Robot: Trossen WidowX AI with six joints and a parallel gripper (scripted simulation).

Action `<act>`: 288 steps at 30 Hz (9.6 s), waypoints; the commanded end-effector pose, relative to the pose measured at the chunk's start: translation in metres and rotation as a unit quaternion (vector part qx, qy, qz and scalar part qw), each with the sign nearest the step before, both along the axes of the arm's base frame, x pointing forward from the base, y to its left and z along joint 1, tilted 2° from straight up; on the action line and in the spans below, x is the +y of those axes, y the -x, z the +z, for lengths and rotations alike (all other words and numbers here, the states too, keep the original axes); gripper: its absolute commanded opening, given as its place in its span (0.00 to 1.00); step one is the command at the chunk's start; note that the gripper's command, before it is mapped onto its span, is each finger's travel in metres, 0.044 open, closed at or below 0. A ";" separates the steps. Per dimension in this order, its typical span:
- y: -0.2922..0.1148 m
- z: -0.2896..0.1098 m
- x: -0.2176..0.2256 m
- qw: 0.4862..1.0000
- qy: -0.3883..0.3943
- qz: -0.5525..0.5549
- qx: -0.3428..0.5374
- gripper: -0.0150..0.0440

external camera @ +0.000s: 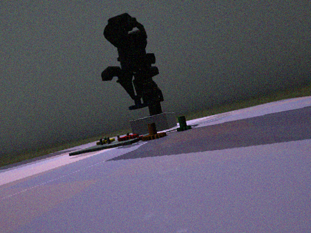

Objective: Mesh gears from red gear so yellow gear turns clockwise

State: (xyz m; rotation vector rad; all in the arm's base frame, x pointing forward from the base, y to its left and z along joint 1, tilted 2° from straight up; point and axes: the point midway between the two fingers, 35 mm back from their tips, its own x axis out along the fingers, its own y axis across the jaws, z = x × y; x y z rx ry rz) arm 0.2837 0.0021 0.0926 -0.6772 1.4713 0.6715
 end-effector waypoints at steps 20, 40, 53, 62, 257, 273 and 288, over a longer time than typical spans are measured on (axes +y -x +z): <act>0.003 -0.022 -0.049 1.000 0.000 0.007 0.001 0.25; 0.012 -0.037 -0.090 1.000 0.000 0.012 -0.003 0.25; 0.014 -0.036 -0.098 1.000 0.000 0.014 -0.004 0.25; 0.014 -0.036 -0.098 1.000 0.000 0.014 -0.004 0.25; 0.014 -0.044 -0.098 1.000 0.000 0.014 -0.004 0.49; 0.018 0.004 -0.096 1.000 -0.001 0.015 -0.005 1.00; 0.018 0.004 -0.096 1.000 -0.001 0.015 -0.005 1.00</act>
